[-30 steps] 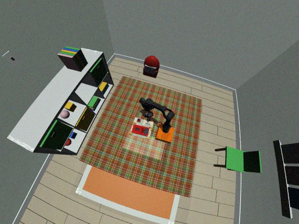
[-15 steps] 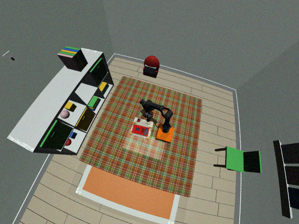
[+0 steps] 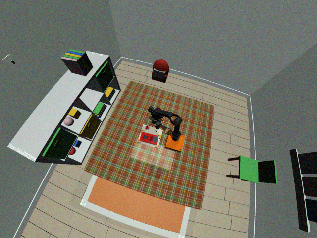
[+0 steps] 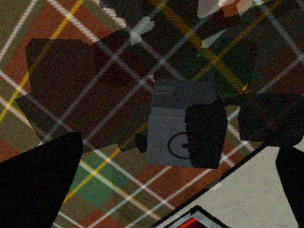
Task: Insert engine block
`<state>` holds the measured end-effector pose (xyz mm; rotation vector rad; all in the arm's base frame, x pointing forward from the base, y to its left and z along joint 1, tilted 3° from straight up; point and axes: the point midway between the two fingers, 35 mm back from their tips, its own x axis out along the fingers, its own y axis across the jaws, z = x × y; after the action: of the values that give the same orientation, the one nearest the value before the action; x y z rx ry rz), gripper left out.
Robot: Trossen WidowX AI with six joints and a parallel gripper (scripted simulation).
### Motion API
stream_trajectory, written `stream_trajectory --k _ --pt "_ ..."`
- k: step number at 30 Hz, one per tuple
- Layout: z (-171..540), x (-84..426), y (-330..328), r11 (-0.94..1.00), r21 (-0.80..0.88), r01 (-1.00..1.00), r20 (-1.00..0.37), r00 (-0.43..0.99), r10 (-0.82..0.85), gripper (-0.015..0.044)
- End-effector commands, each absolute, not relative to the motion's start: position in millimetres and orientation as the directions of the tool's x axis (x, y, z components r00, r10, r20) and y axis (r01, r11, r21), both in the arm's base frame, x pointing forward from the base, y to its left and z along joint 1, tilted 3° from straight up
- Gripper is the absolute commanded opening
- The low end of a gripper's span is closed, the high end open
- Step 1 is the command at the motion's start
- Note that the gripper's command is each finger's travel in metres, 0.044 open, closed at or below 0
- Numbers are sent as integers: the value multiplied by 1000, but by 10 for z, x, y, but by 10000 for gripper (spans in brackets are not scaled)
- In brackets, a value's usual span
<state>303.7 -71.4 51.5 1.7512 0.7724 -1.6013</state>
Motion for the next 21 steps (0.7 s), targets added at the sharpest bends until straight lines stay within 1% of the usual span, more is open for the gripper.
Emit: stream_trajectory --k 1,21 --pt "436 3022 -716 -631 58 774 -997 76 1 440" --pt "119 3038 -713 -631 58 774 -997 76 1 440"
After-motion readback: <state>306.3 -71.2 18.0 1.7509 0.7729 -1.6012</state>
